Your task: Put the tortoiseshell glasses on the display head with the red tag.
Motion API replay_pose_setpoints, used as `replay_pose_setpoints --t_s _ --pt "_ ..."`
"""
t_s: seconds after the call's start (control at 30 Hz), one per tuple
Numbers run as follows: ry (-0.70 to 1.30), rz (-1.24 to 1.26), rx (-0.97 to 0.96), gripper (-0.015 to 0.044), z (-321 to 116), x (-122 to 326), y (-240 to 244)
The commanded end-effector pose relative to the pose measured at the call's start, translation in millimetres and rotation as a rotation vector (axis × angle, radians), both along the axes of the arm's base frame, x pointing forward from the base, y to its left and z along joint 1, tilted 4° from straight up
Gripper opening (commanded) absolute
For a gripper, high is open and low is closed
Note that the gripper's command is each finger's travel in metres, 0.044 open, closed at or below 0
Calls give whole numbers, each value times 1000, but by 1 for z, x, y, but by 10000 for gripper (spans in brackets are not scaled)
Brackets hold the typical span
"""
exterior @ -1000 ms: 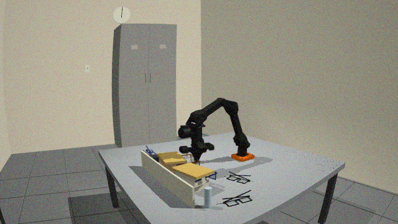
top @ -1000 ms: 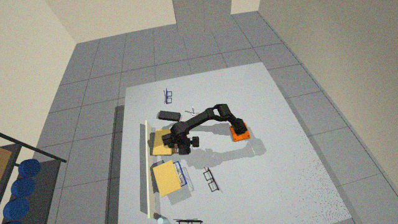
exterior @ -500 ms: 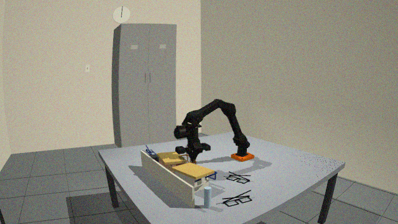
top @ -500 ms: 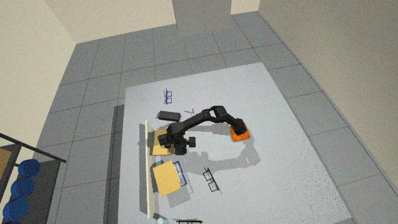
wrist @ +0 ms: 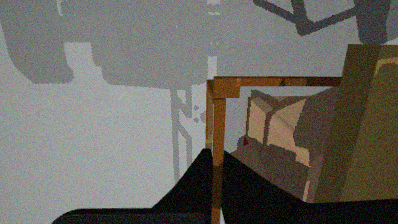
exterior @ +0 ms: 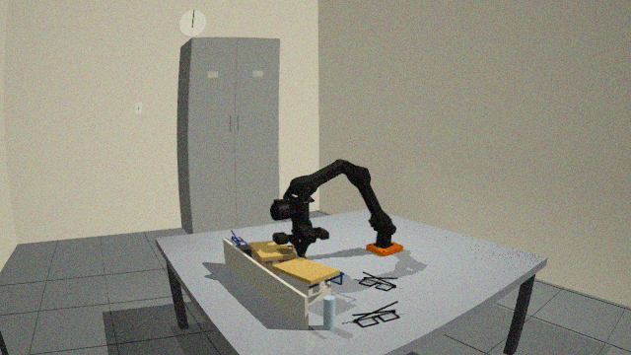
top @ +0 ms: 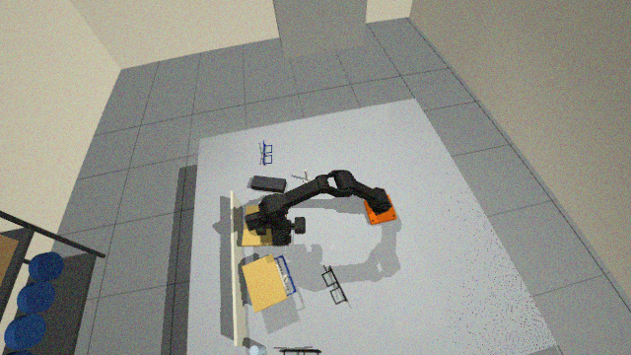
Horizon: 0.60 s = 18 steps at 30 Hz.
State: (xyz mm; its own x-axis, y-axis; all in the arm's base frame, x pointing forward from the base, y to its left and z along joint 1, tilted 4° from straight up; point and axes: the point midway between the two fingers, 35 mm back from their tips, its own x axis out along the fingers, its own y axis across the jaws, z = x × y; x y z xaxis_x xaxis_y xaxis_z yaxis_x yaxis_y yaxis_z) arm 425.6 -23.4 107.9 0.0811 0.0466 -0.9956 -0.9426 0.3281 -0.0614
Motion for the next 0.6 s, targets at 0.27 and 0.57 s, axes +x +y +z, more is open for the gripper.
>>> replay_pose_setpoints --t_s 0.27,0.57 --pt "-8 4 2 0 3 7 -2" --pt "-8 4 2 0 3 7 -2"
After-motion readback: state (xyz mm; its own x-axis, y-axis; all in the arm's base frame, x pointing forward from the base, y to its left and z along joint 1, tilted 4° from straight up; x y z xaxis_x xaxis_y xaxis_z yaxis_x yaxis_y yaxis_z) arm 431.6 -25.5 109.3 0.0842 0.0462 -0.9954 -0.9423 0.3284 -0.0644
